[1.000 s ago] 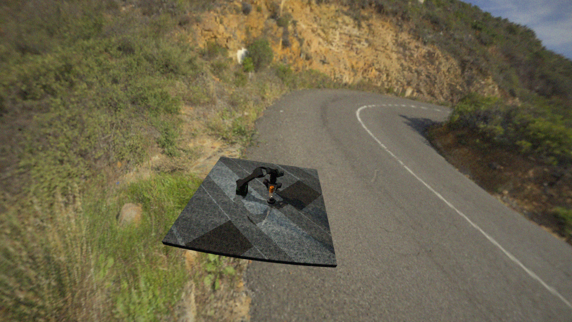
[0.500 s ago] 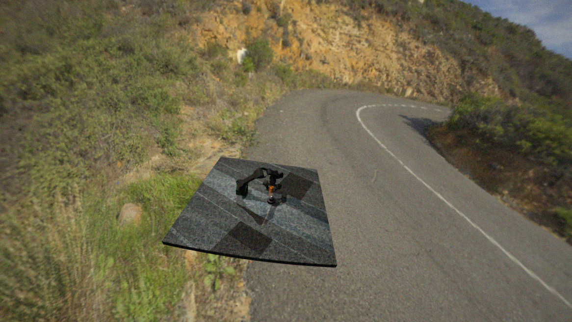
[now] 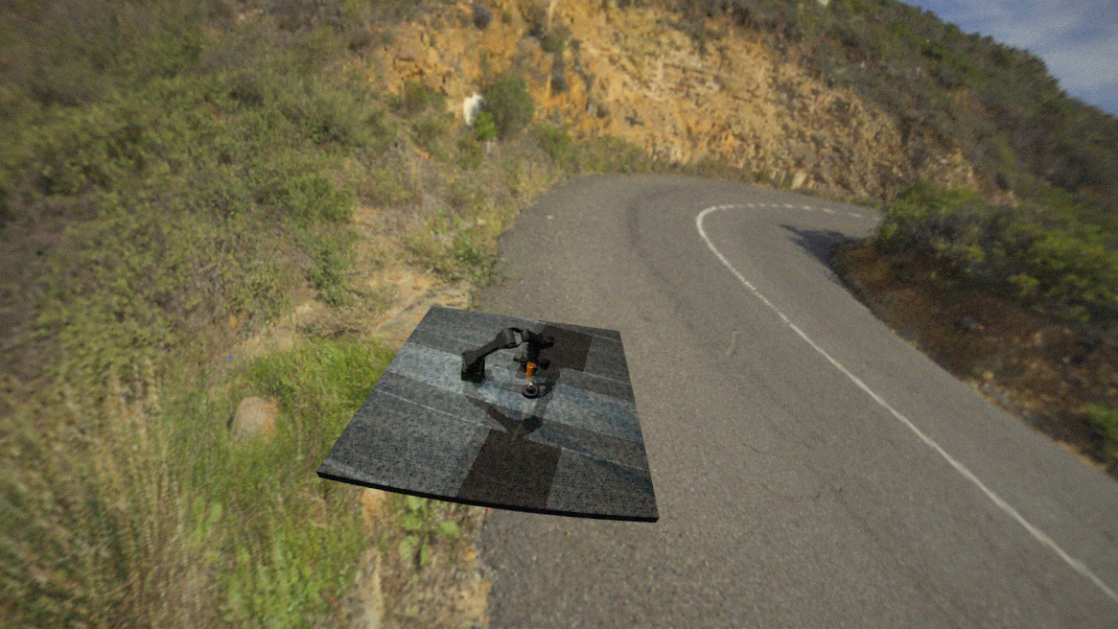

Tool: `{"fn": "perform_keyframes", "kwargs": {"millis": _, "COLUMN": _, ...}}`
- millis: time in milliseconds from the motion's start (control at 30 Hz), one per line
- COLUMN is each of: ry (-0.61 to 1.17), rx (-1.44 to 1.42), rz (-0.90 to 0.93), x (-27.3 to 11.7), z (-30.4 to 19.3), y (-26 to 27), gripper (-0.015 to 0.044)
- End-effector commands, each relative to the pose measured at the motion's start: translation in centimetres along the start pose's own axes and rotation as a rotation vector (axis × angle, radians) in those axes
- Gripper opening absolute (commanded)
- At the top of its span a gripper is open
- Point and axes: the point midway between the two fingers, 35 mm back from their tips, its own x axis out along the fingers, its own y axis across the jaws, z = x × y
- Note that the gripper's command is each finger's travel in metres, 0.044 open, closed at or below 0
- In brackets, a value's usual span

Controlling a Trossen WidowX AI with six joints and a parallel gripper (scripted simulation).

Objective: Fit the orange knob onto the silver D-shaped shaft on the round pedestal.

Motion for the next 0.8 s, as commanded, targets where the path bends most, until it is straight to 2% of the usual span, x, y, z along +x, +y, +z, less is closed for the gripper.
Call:
{"fn": "perform_keyframes", "kwargs": {"millis": 0, "ry": -0.004, "rx": 0.001, "rz": -0.006, "x": -1.5, "z": 0.3, "y": -0.3, "gripper": 0.0026}}
{"fn": "perform_keyframes", "kwargs": {"millis": 33, "ry": -0.005, "rx": 0.001, "rz": -0.006, "x": -2.1, "z": 0.3, "y": -0.4, "gripper": 0.0}}
{"fn": "perform_keyframes", "kwargs": {"millis": 567, "ry": -0.007, "rx": 0.0, "rz": -0.004, "x": -13.4, "z": 0.2, "y": 0.0, "gripper": 0.0}}
{"fn": "perform_keyframes", "kwargs": {"millis": 767, "ry": -0.005, "rx": -0.002, "rz": -0.018, "x": -13.8, "z": 0.2, "y": 0.1, "gripper": 0.0}}
